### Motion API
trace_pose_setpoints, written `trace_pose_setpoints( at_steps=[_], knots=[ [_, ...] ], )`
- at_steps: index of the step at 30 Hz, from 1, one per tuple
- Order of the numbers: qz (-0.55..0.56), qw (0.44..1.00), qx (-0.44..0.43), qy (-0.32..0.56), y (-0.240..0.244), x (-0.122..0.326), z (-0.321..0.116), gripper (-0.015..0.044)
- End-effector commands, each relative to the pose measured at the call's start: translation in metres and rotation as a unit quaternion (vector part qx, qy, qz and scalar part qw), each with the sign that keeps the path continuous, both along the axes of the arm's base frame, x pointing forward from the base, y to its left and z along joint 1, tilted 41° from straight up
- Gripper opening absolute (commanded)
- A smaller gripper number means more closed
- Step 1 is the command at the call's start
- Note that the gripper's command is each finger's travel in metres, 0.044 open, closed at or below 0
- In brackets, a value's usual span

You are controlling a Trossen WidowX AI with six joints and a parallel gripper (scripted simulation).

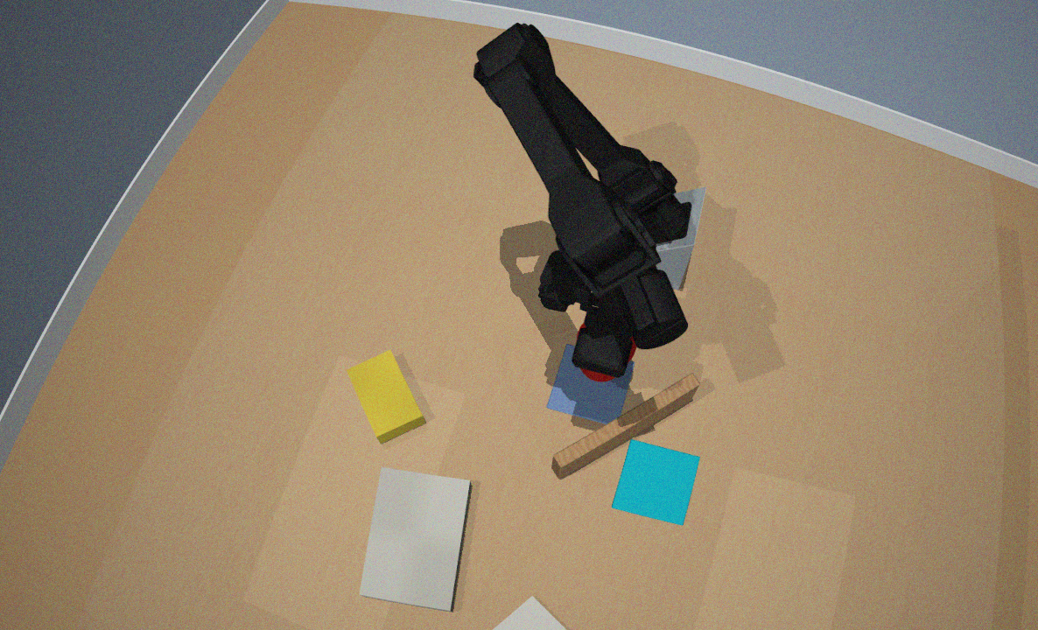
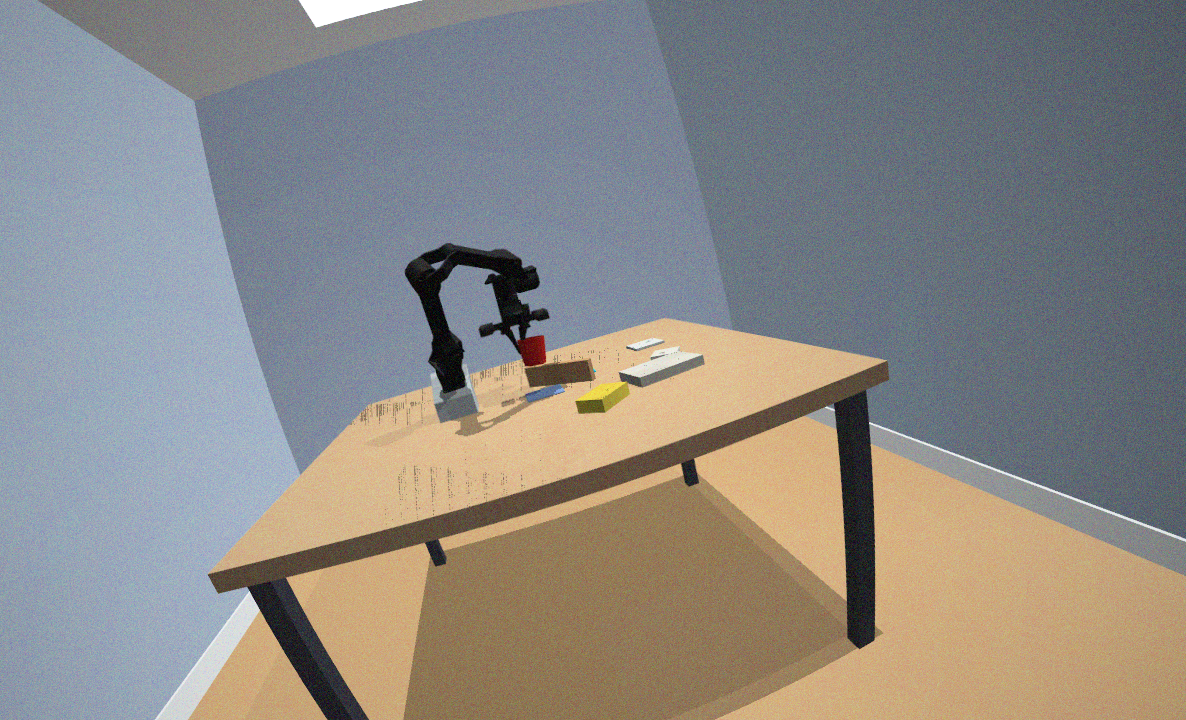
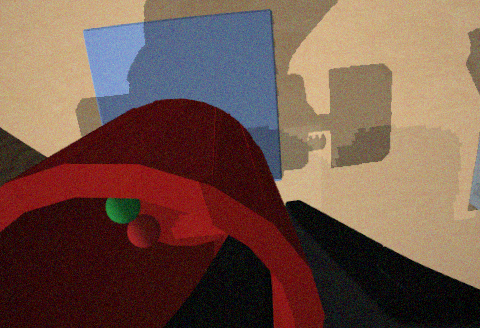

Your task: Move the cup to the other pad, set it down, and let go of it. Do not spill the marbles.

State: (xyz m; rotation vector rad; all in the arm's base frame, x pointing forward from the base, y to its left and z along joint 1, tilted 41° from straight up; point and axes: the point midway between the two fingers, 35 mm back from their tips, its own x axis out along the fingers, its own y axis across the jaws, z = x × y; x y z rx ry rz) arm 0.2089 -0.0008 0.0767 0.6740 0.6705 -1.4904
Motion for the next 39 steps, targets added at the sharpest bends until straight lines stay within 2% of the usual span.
trace_pose_setpoints(
  at_steps=[1, 39],
  knots=[
    [-0.003, 1.0, 0.004, -0.006, 0.005, 0.007, -0.002, 0.0],
    [-0.004, 1.0, 0.007, -0.01, 0.043, 0.054, -0.033, 0.0]
  ],
)
